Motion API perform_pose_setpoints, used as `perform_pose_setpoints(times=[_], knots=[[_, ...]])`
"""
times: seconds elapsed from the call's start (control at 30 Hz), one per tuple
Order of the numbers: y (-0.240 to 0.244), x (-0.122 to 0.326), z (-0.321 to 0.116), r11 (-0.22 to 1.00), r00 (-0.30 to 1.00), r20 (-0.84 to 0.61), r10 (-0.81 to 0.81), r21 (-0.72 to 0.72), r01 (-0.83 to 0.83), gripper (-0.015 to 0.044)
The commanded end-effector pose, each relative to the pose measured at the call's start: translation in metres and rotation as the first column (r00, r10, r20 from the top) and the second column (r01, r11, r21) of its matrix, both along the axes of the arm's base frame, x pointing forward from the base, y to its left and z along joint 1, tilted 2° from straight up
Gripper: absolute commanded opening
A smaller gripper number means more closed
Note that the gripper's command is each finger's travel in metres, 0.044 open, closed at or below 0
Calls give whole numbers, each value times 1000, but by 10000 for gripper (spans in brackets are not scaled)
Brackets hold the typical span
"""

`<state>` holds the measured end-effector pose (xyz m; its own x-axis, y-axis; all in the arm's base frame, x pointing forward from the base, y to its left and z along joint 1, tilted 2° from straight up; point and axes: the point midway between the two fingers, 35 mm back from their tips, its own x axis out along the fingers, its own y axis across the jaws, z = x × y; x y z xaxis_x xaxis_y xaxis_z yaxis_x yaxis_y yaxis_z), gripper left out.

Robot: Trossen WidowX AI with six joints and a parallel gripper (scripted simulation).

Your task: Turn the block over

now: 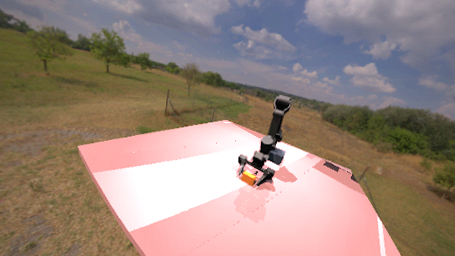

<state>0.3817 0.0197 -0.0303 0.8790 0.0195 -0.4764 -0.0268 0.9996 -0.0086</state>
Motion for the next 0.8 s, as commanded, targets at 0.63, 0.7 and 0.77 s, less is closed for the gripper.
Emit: perform_pose_setpoints(times=[0.63, 0.7, 0.77], knots=[[-1, -25, 77, 1000, 902, -432, -9, -12, 5, 440], [-1, -25, 77, 1000, 902, -432, -9, -12, 5, 440], [-1, -25, 77, 1000, 902, -432, -9, -12, 5, 440]])
